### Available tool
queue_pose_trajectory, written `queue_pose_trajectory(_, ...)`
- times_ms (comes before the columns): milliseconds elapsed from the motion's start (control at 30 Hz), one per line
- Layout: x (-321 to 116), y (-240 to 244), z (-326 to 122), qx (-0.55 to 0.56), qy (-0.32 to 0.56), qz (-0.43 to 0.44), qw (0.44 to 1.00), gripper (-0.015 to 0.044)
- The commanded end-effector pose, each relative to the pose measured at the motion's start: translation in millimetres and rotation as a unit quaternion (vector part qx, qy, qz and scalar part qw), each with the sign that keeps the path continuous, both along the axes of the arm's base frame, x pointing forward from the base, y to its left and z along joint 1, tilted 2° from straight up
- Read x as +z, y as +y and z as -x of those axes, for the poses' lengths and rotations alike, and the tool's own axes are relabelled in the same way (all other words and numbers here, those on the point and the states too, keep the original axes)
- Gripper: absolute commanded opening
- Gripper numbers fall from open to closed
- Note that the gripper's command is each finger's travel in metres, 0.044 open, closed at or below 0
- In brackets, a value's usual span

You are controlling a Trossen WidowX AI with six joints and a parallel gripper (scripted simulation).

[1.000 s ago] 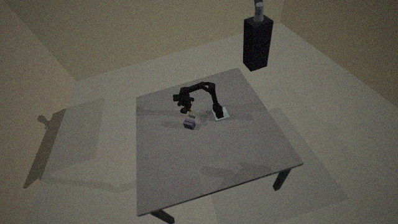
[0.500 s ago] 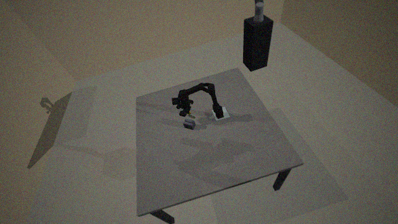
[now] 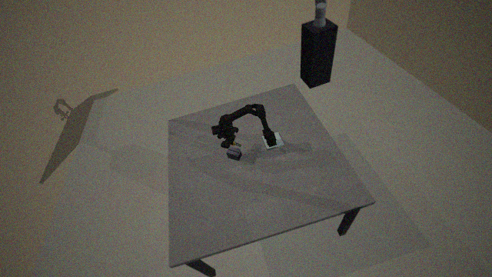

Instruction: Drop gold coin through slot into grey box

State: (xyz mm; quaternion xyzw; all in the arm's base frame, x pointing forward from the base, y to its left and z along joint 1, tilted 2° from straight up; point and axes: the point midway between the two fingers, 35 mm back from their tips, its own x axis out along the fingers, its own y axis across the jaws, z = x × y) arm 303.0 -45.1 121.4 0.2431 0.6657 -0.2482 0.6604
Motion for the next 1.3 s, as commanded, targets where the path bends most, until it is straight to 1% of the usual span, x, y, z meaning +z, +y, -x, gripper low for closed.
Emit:
queue_pose_trajectory(0, -0.2, 11.3, -5.5, -0.002, 0.000, -0.003, 1.000, 0.0000)
queue_pose_trajectory(333, -0.3, 35.3, -11.2, -0.002, 0.000, -0.004, 1.000, 0.0000)
queue_pose_trajectory(767, -0.1, 29.7, -8.1, 0.001, 0.000, -0.002, 1.000, 0.0000)
queue_pose_trajectory(1267, -0.3, 36.7, -12.1, -0.003, -0.001, -0.002, 1.000, 0.0000)
